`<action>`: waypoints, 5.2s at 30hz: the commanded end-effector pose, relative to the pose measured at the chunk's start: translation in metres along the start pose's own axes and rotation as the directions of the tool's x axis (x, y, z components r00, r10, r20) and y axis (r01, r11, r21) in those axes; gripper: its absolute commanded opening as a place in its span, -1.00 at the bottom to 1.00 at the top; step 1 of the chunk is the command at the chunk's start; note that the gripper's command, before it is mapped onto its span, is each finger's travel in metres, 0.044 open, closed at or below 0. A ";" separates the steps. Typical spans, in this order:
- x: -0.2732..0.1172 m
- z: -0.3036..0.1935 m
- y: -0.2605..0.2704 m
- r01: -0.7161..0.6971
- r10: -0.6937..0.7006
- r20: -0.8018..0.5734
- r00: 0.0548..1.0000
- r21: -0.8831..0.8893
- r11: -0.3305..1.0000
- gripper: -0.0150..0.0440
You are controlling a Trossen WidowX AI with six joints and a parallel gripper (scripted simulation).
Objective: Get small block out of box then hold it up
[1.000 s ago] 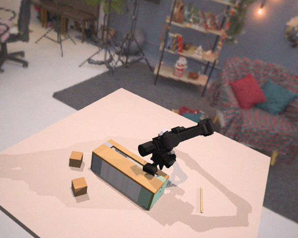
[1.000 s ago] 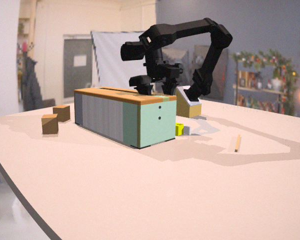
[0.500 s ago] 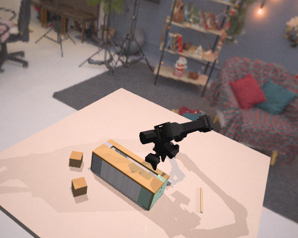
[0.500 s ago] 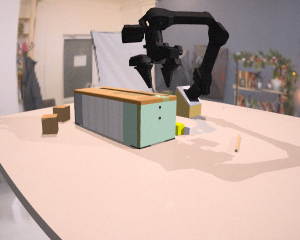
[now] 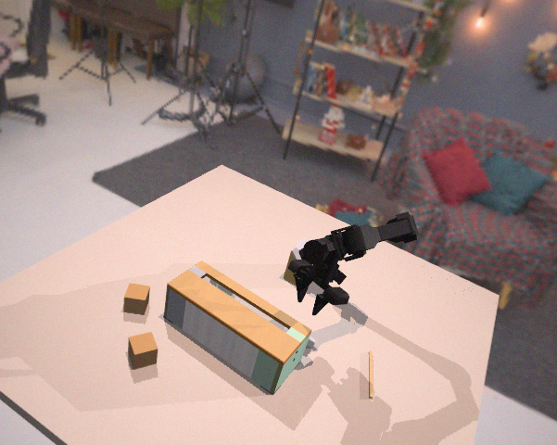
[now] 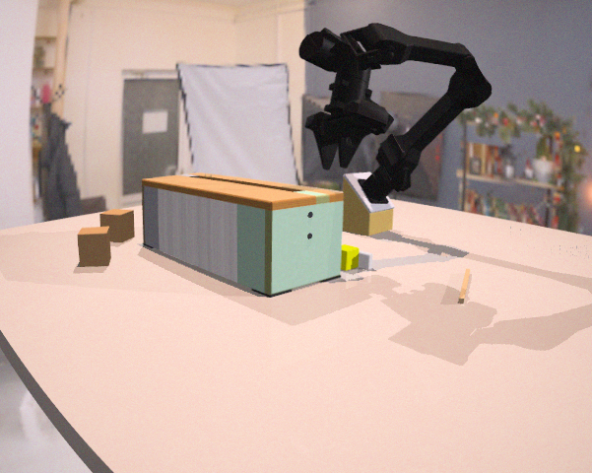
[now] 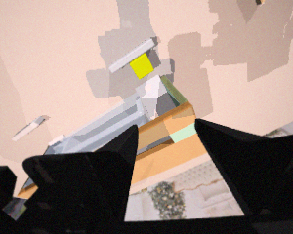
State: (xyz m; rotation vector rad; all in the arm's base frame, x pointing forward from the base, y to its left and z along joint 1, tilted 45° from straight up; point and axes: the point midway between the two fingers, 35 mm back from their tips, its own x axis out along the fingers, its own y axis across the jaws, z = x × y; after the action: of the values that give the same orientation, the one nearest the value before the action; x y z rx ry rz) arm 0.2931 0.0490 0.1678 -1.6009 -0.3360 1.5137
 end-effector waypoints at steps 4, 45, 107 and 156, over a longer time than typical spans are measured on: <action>-0.004 0.016 -0.002 -0.032 -0.016 -0.114 0.993 -0.403 0.914 0.47; 0.112 0.047 0.018 -0.031 -0.017 -0.114 0.993 -0.405 0.914 0.47; 0.075 0.041 0.017 0.019 -0.018 -0.094 0.995 0.009 1.000 -0.49; 0.041 0.047 0.035 0.023 -0.030 -0.038 0.999 0.921 -0.389 -0.49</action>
State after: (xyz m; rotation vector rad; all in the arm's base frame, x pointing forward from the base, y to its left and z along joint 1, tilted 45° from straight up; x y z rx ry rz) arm 0.2477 0.0791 0.1187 -0.0915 0.8343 0.9978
